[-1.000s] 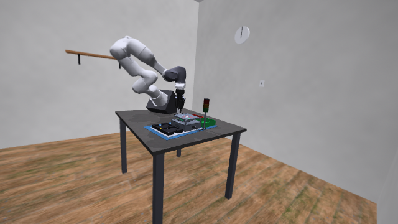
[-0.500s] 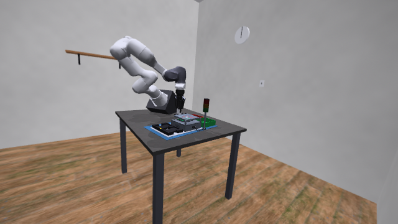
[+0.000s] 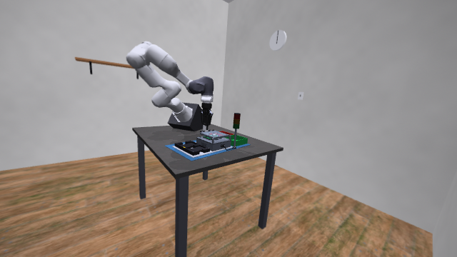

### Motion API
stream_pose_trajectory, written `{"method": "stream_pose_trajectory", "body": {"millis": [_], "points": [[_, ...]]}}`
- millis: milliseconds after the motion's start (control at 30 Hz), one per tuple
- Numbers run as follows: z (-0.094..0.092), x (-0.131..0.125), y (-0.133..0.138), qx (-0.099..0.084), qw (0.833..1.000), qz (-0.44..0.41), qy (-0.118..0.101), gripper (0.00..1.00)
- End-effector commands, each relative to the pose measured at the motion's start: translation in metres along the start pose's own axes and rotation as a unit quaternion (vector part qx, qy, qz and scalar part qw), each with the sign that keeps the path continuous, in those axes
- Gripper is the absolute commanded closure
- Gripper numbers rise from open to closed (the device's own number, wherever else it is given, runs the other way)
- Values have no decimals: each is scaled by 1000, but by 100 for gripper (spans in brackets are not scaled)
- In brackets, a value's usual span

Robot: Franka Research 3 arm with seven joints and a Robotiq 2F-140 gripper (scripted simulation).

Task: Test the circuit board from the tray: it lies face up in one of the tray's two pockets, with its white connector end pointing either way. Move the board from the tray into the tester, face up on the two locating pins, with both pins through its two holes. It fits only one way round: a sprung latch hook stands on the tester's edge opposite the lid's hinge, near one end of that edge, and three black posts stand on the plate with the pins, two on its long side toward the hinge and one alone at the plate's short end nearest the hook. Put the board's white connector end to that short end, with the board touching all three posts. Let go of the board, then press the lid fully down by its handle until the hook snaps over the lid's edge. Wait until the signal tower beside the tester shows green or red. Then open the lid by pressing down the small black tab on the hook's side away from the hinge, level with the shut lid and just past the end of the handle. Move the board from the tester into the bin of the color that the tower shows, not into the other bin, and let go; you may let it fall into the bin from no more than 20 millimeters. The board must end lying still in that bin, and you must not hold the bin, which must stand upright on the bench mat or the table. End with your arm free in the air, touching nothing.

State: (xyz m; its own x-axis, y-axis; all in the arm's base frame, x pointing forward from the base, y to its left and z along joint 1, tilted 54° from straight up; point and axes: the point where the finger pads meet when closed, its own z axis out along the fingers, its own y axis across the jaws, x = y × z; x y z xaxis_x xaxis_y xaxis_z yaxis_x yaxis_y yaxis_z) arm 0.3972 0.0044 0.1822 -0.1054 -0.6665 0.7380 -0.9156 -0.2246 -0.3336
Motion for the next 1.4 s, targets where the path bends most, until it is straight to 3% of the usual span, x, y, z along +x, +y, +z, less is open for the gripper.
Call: {"method": "stream_pose_trajectory", "body": {"millis": [0, 800, 833, 1367], "points": [[4, 1, -1, 0, 1000, 2, 0, 100], [7, 1, -1, 0, 1000, 2, 0, 100], [7, 1, -1, 0, 1000, 2, 0, 70], [7, 1, -1, 0, 1000, 2, 0, 70]]}}
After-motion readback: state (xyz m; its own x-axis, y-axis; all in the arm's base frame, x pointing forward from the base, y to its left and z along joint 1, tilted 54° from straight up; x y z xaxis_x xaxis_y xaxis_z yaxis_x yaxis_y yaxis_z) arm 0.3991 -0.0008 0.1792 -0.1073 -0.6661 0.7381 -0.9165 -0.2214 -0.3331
